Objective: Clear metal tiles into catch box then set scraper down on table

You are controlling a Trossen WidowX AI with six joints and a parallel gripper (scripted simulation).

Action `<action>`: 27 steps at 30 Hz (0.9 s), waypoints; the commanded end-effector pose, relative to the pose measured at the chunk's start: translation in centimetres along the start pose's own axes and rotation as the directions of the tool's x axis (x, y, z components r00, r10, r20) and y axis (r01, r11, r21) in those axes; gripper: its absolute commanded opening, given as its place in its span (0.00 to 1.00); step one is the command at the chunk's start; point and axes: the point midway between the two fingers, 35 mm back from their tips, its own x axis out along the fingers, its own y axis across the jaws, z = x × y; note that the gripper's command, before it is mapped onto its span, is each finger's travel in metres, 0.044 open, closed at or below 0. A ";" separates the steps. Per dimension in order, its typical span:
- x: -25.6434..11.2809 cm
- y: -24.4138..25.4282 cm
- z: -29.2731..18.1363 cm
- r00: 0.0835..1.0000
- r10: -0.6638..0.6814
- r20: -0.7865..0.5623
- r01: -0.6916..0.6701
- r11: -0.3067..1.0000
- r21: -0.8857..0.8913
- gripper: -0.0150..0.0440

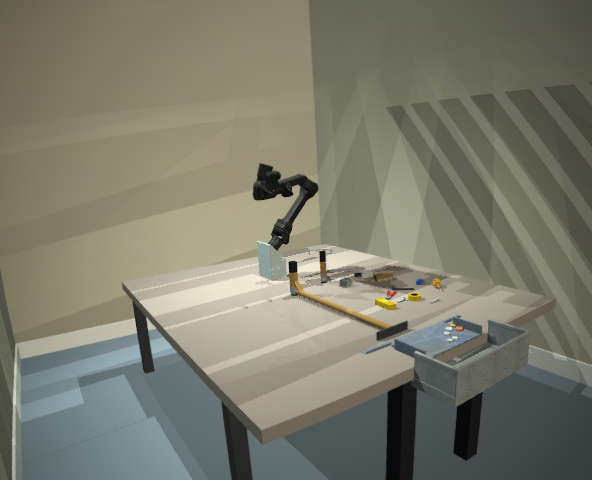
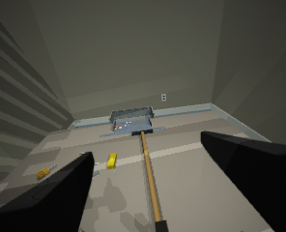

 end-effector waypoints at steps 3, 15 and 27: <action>1.3 -0.3 -1.2 1.000 -0.001 -0.030 0.002 1.000 0.017 1.00; 5.3 -1.3 -6.1 0.988 -0.020 -0.154 0.029 0.998 0.061 1.00; 8.4 -1.7 -11.8 0.952 -0.040 -0.304 0.067 0.995 0.080 1.00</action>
